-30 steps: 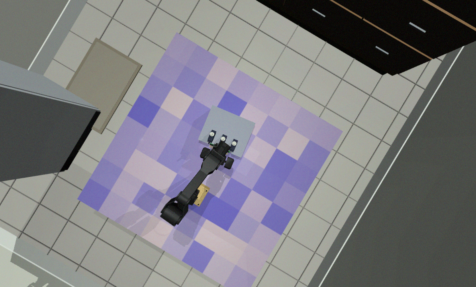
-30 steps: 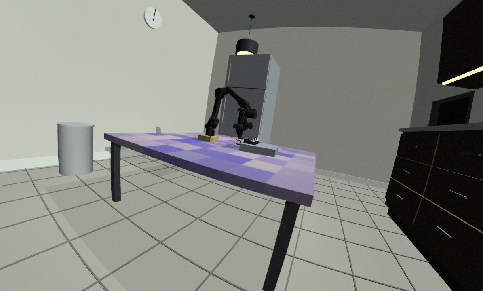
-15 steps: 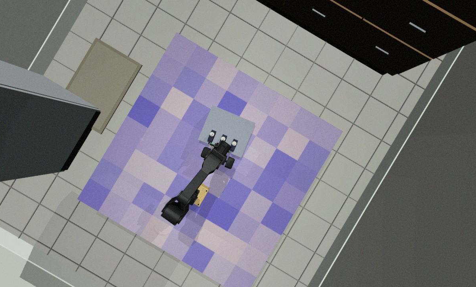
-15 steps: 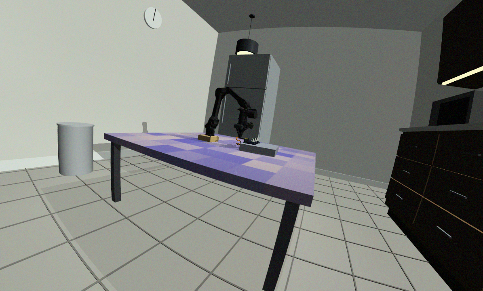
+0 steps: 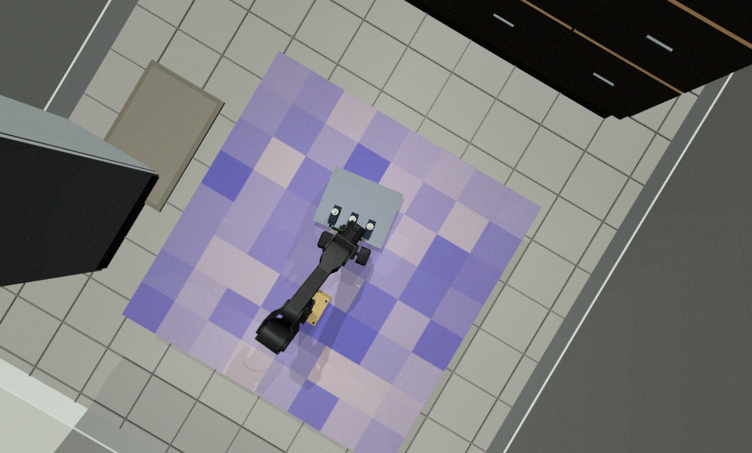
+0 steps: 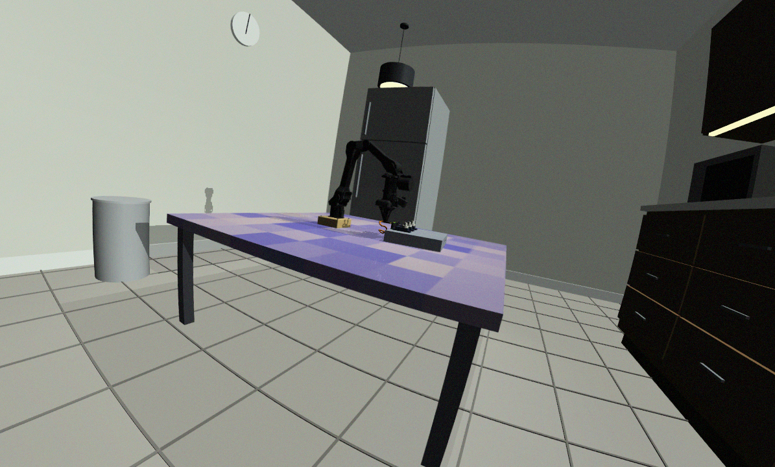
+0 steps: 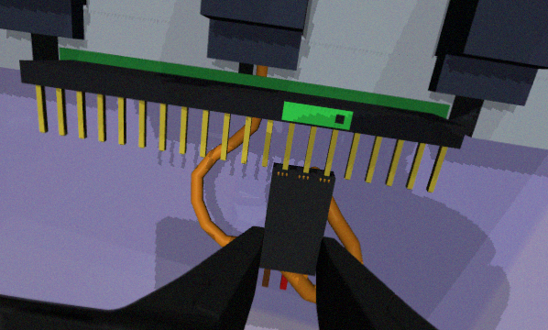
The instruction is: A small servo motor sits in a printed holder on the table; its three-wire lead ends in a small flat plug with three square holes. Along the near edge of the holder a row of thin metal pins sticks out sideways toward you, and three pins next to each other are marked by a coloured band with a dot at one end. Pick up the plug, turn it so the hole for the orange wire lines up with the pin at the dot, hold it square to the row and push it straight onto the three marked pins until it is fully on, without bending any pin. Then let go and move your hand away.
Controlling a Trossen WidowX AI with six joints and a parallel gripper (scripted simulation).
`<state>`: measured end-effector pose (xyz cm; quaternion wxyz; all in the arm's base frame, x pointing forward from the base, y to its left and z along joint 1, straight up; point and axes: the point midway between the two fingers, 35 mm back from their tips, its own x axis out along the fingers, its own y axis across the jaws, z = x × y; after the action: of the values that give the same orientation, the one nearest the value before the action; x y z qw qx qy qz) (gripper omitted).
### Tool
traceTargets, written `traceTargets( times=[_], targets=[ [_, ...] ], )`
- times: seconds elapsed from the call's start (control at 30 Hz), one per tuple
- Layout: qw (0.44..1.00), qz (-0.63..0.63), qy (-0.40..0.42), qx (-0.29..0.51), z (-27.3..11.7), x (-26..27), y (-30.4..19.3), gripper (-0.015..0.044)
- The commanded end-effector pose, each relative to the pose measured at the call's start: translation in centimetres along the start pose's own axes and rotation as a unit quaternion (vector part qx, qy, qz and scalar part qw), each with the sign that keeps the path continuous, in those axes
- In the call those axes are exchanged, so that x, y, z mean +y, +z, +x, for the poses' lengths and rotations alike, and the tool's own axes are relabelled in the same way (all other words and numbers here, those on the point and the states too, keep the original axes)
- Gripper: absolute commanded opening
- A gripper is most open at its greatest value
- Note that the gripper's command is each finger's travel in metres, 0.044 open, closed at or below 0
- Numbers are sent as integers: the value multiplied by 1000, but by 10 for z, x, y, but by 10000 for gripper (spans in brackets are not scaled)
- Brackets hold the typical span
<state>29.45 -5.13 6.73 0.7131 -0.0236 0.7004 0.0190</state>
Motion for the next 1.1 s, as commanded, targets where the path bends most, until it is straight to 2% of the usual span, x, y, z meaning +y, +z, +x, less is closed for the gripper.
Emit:
traceTargets(
  times=[0.0,0.8,1.07],
  targets=[
    [1000,1,-2,-2,-1,0,4,0],
    [1000,1,-2,-3,-3,2,19,0],
    [1000,1,-2,-3,1,0,16,210]
  ],
)
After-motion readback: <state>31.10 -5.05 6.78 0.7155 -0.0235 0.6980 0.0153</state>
